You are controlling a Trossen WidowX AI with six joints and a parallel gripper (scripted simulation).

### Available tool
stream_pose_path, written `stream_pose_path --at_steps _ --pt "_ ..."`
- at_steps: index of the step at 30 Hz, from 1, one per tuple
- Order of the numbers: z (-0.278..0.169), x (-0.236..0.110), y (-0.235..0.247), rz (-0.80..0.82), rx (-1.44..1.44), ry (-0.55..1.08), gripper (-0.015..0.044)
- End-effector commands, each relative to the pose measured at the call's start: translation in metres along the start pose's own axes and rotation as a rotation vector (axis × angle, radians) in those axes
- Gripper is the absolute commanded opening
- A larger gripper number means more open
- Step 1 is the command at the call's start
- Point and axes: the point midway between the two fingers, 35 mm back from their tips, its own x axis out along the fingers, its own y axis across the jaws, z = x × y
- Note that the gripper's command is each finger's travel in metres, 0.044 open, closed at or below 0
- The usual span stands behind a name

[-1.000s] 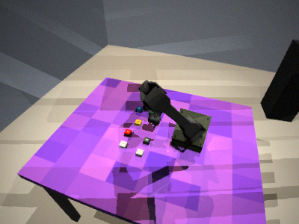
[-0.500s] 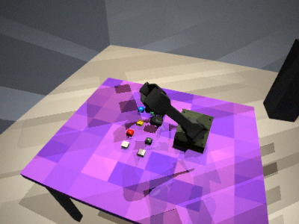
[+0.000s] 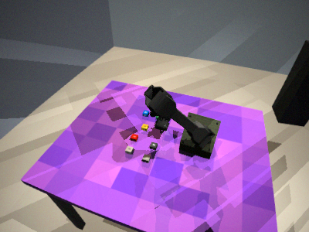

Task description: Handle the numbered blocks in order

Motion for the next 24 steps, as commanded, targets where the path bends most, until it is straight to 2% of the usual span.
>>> stream_pose_path --at_steps 1,22,24 --pt "0.0003 0.0006 0.0005 0.004 0.003 -0.002 0.012" --pt "0.0003 0.0006 0.0005 0.004 0.003 -0.002 0.012" --pt "0.0003 0.0006 0.0005 0.004 0.003 -0.002 0.0172"
